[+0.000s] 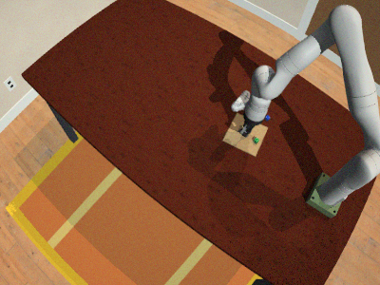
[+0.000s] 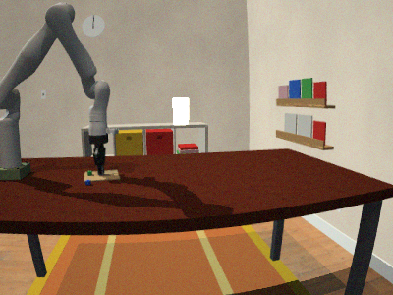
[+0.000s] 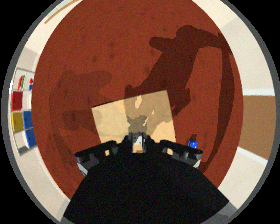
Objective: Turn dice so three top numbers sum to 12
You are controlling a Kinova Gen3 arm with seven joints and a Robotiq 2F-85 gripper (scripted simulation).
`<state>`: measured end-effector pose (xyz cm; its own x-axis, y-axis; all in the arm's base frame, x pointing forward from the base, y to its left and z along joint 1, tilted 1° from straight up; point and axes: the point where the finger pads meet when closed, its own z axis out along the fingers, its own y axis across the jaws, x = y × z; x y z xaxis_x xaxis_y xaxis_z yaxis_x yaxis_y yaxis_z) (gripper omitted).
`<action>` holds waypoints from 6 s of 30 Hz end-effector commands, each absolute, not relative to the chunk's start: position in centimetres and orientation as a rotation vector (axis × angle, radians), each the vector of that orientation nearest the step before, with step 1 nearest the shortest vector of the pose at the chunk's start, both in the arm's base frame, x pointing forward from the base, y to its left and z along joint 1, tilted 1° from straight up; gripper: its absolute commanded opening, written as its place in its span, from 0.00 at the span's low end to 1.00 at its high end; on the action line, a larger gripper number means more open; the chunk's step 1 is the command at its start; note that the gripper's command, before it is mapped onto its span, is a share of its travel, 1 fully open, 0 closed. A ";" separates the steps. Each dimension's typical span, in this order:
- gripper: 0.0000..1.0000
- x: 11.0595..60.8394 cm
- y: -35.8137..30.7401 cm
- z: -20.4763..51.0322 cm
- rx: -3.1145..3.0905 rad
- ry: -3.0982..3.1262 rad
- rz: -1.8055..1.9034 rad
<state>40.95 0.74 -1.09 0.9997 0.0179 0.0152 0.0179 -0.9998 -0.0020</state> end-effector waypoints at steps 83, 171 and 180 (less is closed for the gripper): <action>1.00 40.9 0.7 8.0 -3.139 -0.028 -0.026; 1.00 38.6 -10.7 5.8 -2.332 -2.120 -0.022; 0.31 38.6 -10.7 5.8 -2.331 -2.121 -0.022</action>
